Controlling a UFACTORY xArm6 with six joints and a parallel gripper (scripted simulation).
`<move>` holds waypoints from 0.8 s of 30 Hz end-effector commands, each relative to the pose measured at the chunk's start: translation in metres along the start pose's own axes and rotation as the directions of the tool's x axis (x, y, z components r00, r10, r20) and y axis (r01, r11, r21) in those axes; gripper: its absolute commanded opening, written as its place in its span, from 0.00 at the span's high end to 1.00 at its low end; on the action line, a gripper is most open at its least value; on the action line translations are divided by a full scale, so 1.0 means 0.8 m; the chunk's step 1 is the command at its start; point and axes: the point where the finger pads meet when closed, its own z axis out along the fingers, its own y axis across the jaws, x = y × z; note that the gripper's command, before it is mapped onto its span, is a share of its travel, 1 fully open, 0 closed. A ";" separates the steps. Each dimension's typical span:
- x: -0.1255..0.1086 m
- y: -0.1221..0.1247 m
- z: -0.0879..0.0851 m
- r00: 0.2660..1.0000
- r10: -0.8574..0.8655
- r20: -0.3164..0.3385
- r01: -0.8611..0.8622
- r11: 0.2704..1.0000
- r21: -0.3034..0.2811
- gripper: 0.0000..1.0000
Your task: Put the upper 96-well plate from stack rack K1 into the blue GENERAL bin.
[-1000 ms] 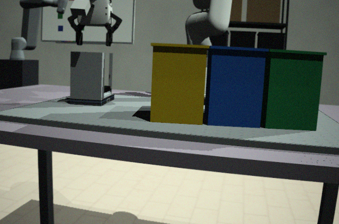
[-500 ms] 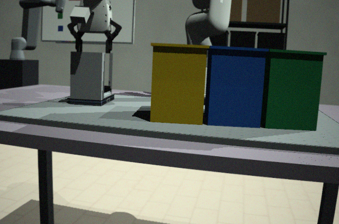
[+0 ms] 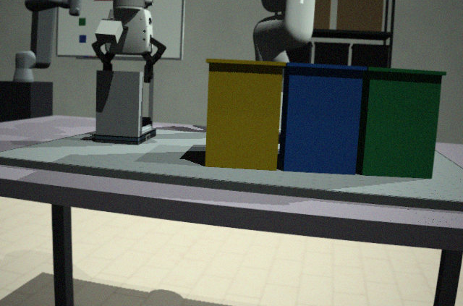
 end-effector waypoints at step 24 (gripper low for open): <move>0.001 0.001 0.049 1.000 0.000 -0.002 0.000 1.000 -0.003 0.00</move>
